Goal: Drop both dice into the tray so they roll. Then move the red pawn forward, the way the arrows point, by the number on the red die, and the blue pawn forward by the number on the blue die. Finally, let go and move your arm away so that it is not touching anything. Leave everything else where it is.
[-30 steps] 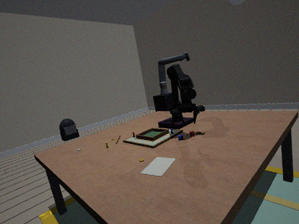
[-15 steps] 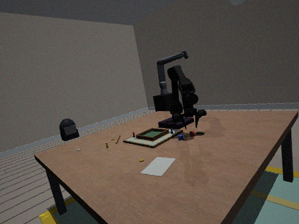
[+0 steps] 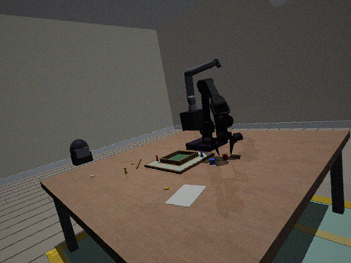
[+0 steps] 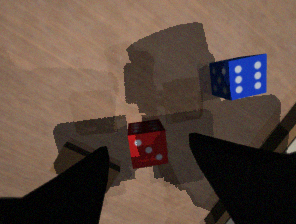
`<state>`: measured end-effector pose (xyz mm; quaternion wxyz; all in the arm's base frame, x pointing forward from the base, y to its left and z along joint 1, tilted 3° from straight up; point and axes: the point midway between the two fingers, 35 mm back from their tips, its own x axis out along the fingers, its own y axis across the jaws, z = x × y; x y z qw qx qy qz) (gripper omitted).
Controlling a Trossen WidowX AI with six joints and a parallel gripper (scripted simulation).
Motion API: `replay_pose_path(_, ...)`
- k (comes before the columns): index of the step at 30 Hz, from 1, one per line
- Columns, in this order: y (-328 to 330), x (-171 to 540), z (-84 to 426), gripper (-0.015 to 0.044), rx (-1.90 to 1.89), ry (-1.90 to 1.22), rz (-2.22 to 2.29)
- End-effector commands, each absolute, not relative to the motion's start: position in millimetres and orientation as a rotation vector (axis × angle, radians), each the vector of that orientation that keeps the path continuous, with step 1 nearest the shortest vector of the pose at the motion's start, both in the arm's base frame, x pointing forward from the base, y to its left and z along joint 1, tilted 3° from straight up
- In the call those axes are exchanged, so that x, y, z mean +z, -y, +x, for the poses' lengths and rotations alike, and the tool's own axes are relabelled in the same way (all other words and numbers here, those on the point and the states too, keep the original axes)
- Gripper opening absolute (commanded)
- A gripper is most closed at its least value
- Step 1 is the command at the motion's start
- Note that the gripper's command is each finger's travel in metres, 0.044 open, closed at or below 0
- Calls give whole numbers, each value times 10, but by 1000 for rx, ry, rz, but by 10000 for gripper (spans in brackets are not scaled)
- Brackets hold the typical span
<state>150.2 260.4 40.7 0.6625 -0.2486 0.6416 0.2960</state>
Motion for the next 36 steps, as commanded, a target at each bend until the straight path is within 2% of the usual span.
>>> replay_pose_path(1,-2595,335,1484,275,667,-1459,-560)
replay_pose_path(8,-2599,249,1480,275,667,-1459,-560)
replay_pose_path(14,-2599,249,1480,118,667,-1459,-560)
replay_pose_path(20,-2599,249,1480,78,667,-1459,-560)
replay_pose_path(23,-2604,287,1486,0,667,-1459,-560)
replay_pose_path(36,-2588,1070,1524,0,667,-1458,-560)
